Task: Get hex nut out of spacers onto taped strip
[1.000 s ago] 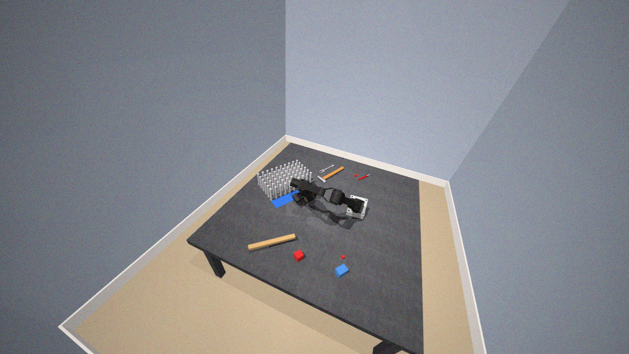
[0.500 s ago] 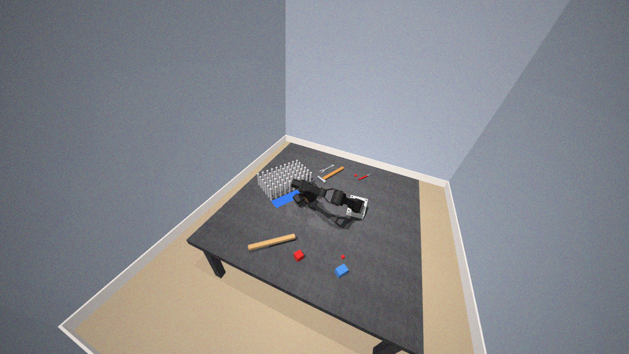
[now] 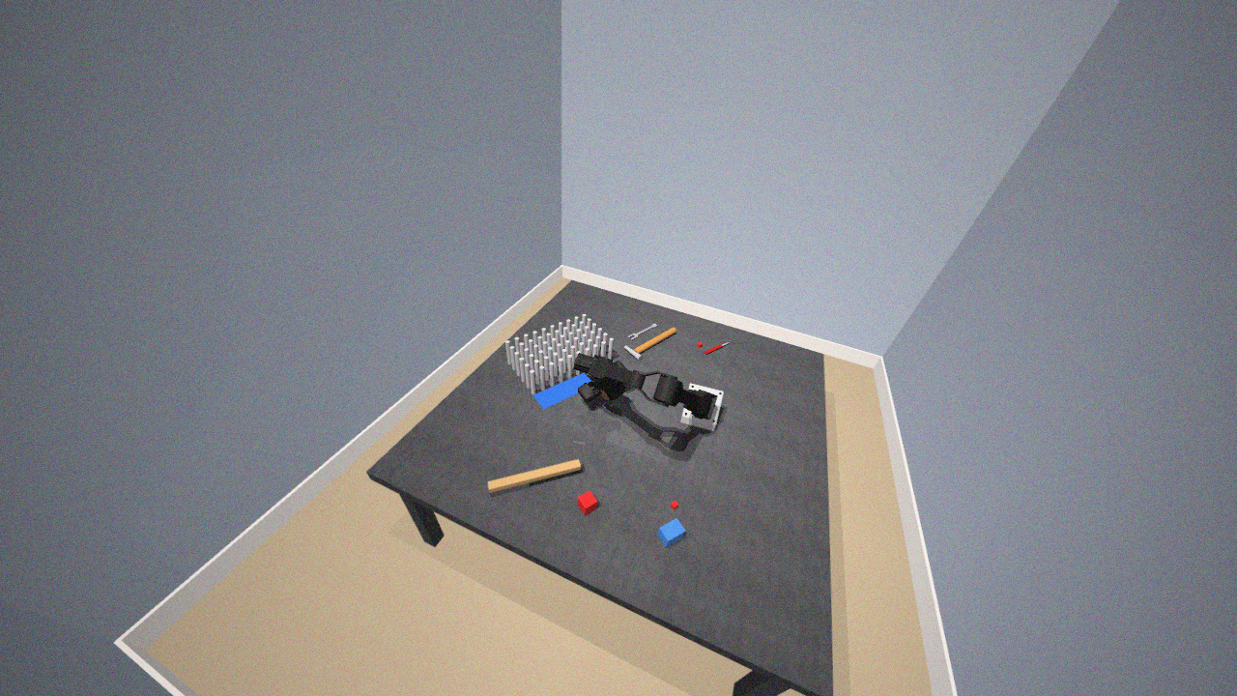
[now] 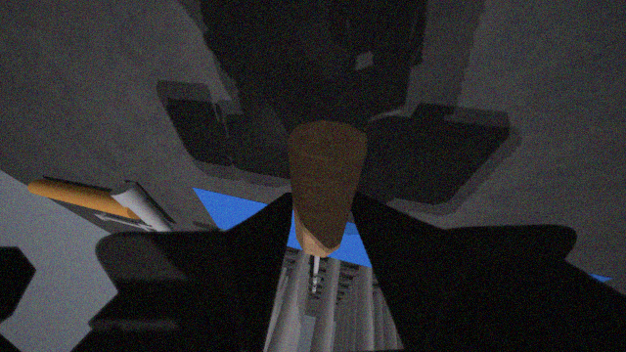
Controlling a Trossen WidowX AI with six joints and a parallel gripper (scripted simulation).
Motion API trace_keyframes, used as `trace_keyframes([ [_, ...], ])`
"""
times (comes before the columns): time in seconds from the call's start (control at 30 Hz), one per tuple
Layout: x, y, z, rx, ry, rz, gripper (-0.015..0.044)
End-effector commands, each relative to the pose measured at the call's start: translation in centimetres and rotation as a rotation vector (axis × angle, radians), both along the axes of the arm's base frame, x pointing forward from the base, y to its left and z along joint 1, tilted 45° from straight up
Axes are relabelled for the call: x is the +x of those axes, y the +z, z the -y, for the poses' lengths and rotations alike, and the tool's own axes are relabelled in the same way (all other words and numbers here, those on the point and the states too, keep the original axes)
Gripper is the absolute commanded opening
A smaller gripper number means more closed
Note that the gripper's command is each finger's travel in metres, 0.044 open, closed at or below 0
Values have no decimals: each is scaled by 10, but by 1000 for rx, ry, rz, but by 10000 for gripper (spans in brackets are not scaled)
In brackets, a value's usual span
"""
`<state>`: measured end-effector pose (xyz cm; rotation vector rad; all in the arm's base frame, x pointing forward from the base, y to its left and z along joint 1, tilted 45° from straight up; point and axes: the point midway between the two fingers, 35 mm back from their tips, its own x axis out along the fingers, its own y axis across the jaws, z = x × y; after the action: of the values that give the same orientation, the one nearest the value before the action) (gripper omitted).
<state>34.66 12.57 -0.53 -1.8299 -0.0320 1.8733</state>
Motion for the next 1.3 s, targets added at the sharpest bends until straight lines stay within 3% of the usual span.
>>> trace_keyframes([
  [0.0, -2, 2, 0, -3, -4, 1, 0],
  [1.27, -26, 12, -5, -2, -4, -1, 0],
])
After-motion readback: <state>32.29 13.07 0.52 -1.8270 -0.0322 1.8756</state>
